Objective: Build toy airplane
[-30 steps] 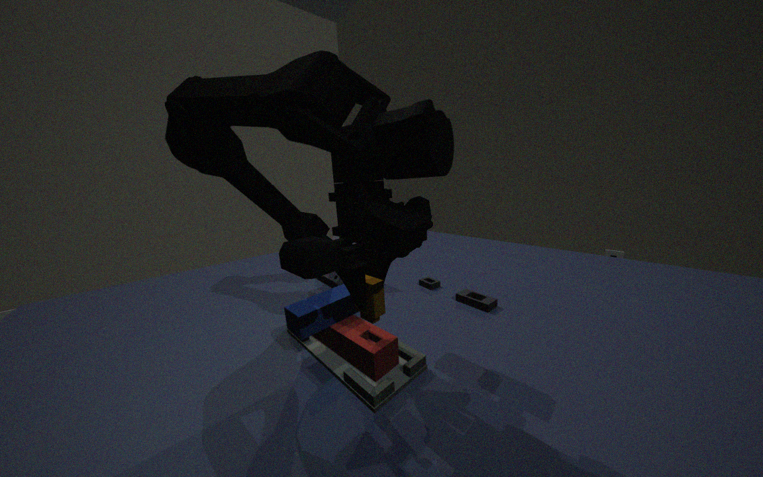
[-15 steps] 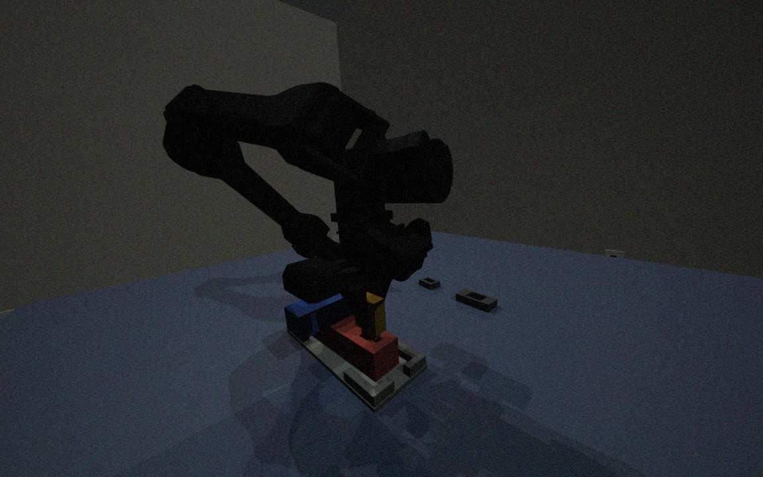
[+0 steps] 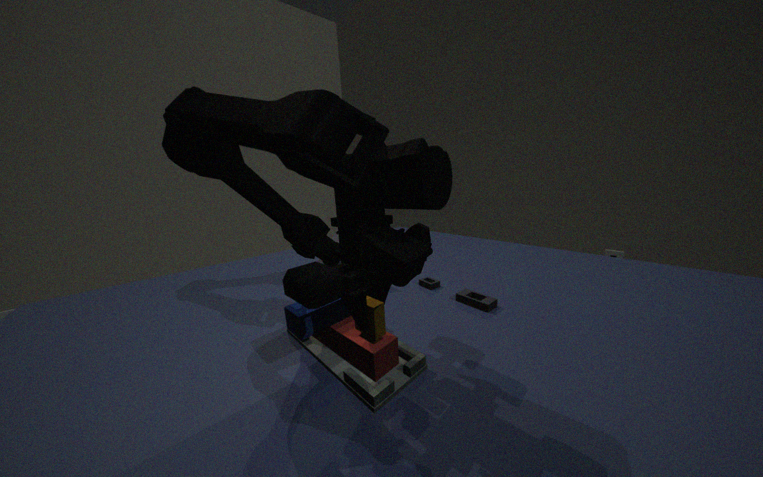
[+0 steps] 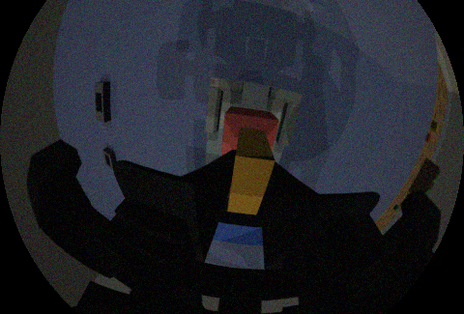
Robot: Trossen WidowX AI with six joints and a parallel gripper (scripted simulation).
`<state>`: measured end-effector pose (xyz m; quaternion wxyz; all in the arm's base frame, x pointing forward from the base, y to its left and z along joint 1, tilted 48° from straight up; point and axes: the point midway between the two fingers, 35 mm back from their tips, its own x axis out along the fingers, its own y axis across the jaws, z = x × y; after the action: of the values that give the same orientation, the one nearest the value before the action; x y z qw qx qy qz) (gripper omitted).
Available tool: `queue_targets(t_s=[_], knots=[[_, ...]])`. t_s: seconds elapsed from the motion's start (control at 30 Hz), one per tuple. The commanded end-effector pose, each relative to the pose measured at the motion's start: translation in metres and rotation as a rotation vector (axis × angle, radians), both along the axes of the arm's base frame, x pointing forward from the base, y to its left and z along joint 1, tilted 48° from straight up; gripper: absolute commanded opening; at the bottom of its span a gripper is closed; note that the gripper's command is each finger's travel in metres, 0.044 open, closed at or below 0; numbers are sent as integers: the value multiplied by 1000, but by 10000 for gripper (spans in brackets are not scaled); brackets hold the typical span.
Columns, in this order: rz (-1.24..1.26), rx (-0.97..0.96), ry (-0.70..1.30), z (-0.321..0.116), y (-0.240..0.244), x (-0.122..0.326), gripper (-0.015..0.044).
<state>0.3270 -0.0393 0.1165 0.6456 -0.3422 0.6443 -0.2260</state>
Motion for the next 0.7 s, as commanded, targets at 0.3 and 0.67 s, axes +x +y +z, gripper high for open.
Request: queue_targets(t_s=[0.3, 0.67], knots=[[-1, 0, -1, 0, 0, 0, 260], [96, -4, 56, 45, 51, -3, 260]])
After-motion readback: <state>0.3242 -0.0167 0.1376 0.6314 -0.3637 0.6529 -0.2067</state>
